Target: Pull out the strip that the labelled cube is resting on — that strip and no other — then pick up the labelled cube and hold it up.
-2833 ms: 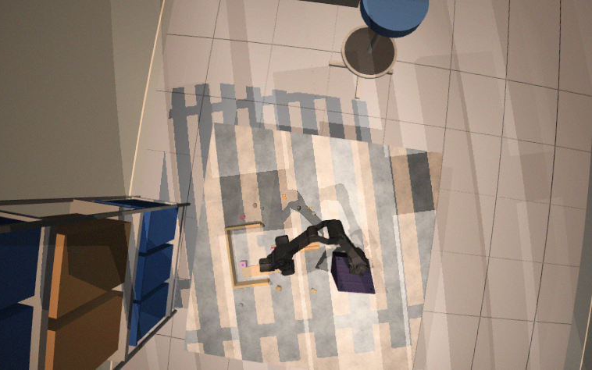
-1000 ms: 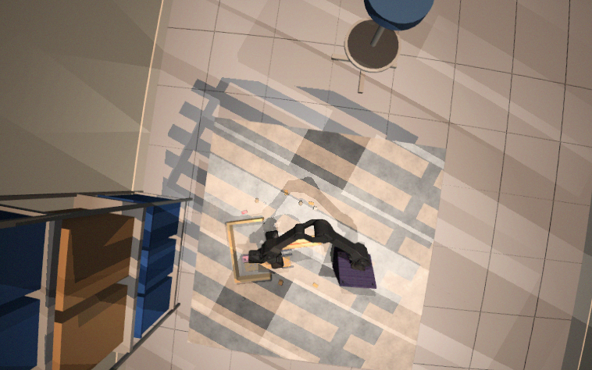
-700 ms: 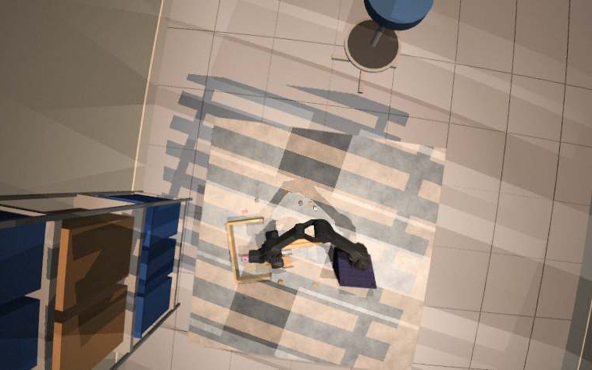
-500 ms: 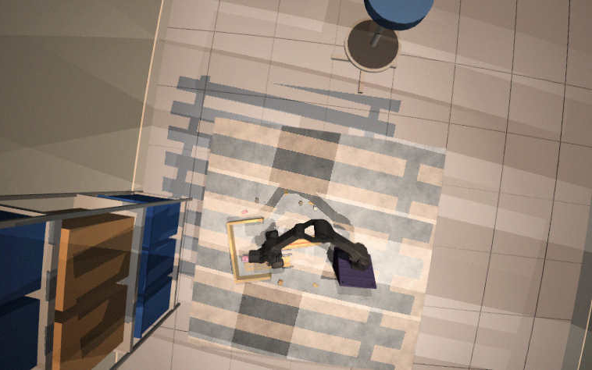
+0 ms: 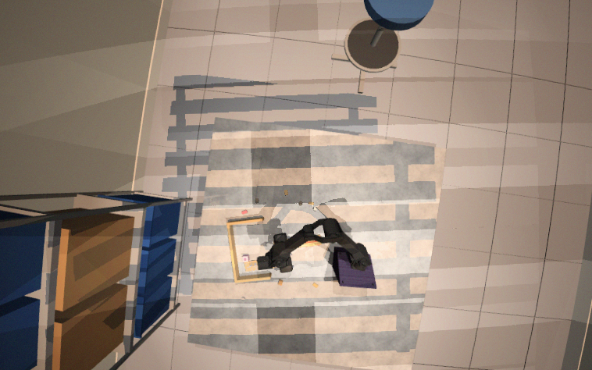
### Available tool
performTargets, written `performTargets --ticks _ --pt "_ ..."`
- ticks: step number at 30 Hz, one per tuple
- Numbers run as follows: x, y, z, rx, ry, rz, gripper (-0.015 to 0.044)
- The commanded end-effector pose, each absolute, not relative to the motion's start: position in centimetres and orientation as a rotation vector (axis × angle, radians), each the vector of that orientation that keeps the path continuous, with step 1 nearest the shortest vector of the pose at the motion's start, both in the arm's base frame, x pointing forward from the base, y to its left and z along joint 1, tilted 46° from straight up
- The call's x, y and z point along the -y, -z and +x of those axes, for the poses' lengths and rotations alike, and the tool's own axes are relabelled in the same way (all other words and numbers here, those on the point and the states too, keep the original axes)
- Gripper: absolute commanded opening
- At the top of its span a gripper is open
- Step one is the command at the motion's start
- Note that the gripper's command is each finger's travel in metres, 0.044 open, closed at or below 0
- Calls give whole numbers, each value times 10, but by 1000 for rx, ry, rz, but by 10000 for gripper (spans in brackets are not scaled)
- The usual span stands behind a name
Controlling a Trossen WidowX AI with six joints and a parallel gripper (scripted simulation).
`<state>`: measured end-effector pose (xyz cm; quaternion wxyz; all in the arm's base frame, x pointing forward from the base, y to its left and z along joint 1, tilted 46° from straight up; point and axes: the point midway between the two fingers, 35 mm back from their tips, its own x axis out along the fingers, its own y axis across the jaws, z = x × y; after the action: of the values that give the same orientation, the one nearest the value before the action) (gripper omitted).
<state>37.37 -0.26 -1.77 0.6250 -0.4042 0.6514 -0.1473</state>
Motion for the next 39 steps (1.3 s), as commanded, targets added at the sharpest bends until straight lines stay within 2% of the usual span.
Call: performTargets --ticks 1,19,28,39 --pt "-3 12 359 -1492 334 -928 0" --pt "2 16 307 -1495 333 -929 0" --pt "-24 -9 303 -1496 331 -928 0" --pt "-24 -9 303 -1496 331 -928 0"
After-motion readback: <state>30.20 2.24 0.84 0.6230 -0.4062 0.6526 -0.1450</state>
